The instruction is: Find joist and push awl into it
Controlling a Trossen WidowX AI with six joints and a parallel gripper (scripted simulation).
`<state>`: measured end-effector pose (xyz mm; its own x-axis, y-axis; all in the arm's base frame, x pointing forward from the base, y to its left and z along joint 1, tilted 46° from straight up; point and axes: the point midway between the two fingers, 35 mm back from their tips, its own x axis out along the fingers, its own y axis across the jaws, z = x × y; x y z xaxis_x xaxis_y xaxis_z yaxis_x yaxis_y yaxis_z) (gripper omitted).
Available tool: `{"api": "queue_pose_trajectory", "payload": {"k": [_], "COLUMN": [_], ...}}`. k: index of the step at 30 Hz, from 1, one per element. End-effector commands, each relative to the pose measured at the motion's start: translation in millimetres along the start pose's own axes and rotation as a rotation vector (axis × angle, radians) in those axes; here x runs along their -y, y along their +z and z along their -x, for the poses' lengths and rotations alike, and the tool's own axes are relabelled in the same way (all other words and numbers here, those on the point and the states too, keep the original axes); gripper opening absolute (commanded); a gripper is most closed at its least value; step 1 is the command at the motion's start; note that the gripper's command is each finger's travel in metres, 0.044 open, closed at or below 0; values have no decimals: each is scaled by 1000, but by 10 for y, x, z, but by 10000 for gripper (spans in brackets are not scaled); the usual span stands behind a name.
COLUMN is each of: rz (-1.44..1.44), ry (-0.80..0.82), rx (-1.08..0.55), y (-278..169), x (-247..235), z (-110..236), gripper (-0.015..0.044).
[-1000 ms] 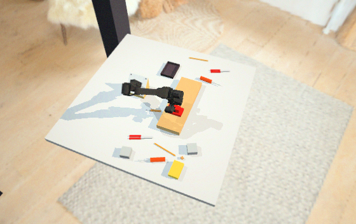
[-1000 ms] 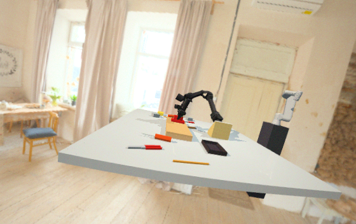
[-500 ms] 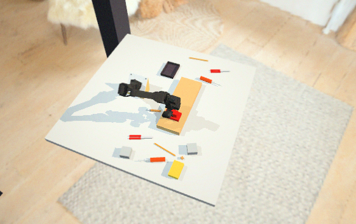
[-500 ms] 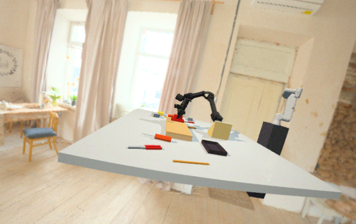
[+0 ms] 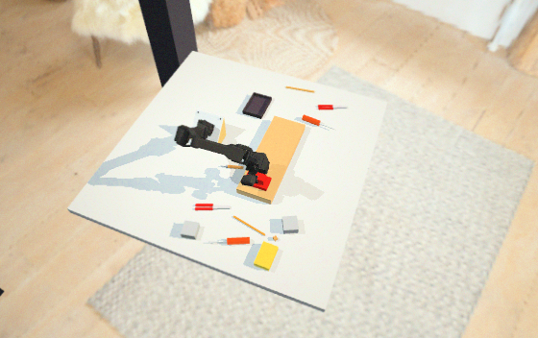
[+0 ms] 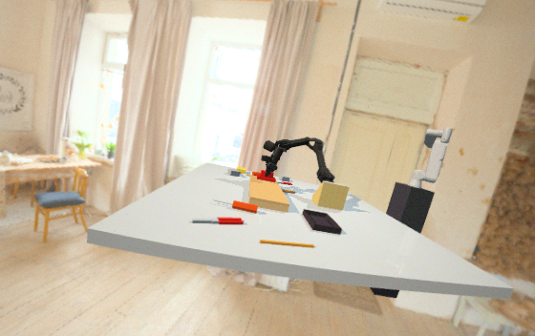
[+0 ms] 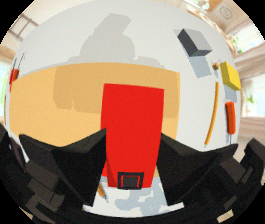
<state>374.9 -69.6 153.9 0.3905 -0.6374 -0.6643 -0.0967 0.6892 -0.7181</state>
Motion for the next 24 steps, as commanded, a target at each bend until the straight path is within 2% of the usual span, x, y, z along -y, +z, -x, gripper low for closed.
{"api": "queue_pose_trajectory", "payload": {"k": [1,14,24], "rz": [-11,-4,-8], "ry": [-14,-4,-1], "rx": [-3,-1,-5], "y": [1,8,163], "x": [114,59,63], "z": [-1,20,414], "gripper": [0,0,0]}}
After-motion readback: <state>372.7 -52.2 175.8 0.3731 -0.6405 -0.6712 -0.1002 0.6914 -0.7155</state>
